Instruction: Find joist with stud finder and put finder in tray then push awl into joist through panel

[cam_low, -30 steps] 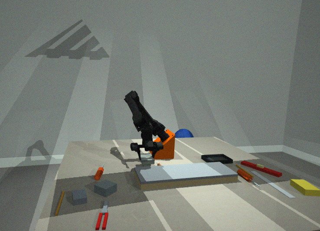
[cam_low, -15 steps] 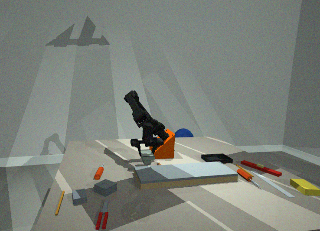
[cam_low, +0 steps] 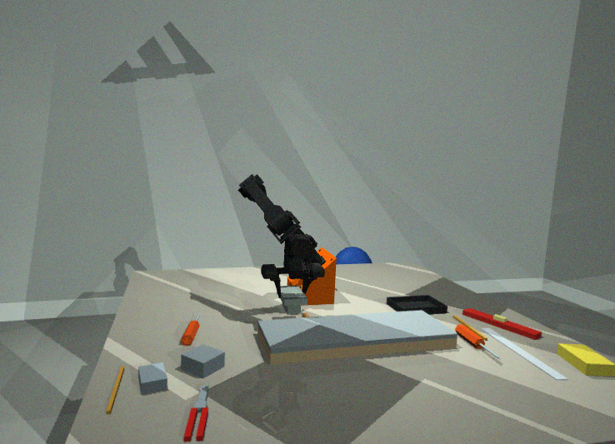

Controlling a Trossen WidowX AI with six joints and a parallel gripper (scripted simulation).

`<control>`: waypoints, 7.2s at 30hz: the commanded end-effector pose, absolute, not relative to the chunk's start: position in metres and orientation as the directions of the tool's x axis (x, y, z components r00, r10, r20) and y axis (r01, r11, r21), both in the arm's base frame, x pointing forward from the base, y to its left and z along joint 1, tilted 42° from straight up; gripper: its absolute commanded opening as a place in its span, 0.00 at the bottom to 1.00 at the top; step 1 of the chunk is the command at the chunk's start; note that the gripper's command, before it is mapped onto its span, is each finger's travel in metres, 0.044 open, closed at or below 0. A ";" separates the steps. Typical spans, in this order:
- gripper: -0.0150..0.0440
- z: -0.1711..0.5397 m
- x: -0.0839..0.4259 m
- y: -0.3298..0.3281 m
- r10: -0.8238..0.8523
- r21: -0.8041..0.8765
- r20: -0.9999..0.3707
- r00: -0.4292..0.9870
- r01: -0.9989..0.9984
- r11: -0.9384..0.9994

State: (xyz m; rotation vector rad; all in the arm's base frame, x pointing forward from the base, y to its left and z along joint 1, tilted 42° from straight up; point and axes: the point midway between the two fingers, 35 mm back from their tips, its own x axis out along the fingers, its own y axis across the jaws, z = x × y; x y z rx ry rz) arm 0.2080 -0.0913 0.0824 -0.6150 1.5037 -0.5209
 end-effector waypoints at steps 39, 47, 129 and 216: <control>0.25 0.082 0.207 -0.094 -0.479 -0.476 -0.878 -0.018 -0.076 0.876; 0.25 0.084 0.208 -0.096 -0.439 -0.437 -0.898 -0.014 -0.079 0.896; 0.25 0.088 0.208 -0.112 0.111 0.117 -0.992 -0.068 -0.104 0.988; 1.00 0.171 0.212 -0.118 0.083 0.085 -0.996 -0.020 -0.084 0.993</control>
